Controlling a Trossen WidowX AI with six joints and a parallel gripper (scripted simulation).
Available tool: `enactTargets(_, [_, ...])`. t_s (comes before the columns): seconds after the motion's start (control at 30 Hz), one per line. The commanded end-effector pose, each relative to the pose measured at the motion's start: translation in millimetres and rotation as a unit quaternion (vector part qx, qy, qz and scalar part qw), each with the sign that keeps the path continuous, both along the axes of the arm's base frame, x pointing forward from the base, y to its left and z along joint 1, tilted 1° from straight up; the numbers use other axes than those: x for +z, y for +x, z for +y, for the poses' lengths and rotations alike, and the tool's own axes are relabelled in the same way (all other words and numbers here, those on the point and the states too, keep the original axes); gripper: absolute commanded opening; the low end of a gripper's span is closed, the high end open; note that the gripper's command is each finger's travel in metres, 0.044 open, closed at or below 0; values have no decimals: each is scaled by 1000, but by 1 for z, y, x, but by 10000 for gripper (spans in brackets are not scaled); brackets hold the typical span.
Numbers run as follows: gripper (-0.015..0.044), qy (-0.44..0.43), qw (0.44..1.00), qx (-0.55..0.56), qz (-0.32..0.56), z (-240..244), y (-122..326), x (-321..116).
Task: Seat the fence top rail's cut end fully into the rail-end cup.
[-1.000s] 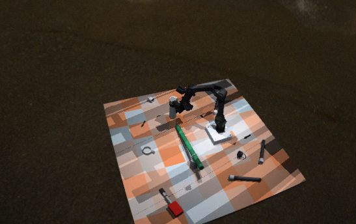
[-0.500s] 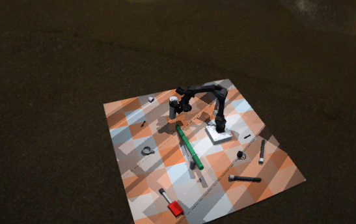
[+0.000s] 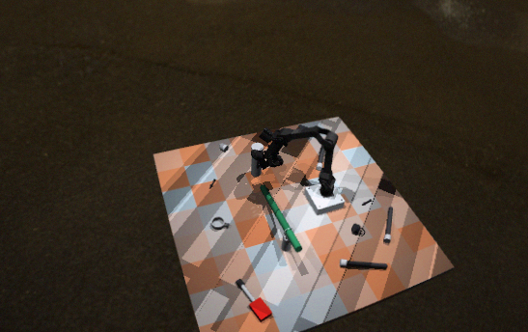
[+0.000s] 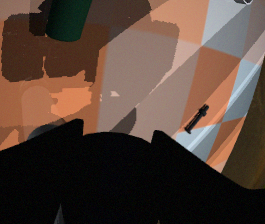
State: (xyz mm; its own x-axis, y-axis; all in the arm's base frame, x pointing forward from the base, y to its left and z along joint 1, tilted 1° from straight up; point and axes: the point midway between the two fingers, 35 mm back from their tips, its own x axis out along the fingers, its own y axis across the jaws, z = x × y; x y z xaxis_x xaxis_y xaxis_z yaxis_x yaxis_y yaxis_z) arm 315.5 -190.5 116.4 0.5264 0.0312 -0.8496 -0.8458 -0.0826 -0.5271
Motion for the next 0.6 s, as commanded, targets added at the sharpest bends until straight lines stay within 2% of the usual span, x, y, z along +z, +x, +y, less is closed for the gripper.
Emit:
enactTargets(0.0, [0,0,1000,-18,-1,0,4,0])
enactTargets(0.57, [0,0,999,-32,-1,0,7,0])
